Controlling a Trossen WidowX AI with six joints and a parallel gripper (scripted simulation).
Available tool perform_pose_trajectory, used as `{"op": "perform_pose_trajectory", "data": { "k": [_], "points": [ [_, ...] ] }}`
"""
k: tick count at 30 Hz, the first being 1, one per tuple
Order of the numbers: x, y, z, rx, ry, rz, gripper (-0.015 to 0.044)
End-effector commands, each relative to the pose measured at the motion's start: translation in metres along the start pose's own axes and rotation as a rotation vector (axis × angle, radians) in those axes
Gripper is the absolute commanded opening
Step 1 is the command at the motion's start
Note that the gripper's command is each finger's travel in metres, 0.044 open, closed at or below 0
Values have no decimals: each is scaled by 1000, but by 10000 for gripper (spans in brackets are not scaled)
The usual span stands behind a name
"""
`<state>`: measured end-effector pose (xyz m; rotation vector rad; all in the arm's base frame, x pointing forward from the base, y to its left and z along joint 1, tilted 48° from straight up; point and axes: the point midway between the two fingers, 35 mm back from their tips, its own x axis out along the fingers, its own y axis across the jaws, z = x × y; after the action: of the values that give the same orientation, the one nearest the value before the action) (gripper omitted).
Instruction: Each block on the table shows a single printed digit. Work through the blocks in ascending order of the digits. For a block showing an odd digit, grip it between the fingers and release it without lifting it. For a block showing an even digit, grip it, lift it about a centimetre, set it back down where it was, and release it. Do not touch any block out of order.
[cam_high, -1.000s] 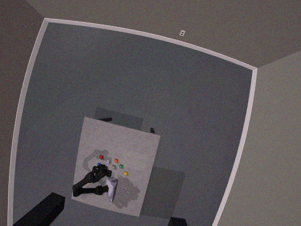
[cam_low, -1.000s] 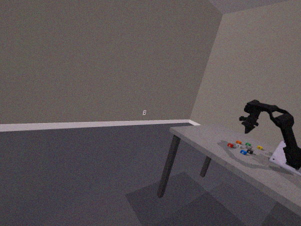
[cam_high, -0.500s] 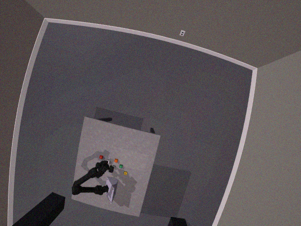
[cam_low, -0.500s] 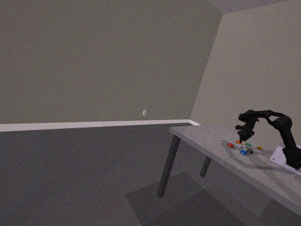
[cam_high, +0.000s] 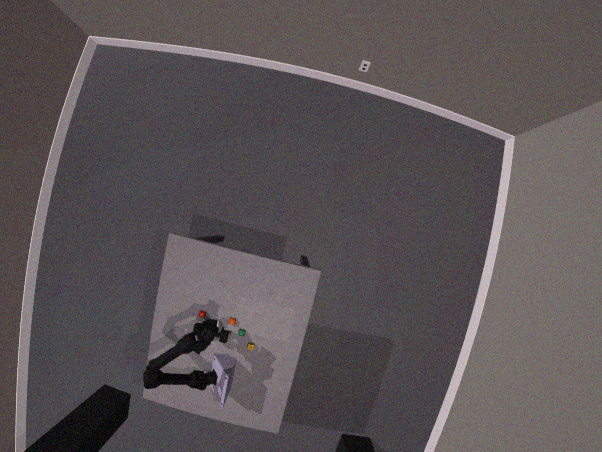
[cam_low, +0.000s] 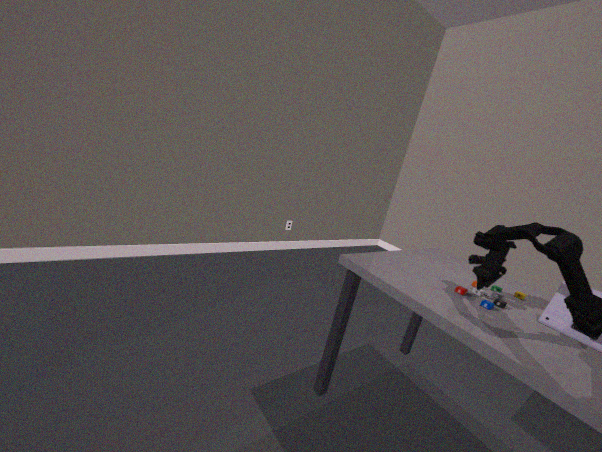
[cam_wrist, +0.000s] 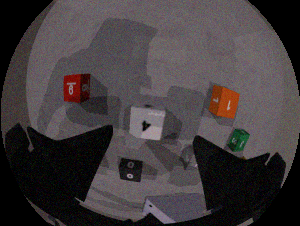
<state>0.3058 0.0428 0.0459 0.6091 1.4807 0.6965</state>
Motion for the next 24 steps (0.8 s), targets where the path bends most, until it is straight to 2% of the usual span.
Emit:
{"op": "perform_pose_trajectory", "data": {
  "k": [1,8,19,24],
  "points": [
    [9,1,-2,4,5,5,400],
    [18,1,-2,4,5,6,400],
    [18,1,-2,4,5,6,120],
    [18,1,-2,4,5,6,120]
  ]
}}
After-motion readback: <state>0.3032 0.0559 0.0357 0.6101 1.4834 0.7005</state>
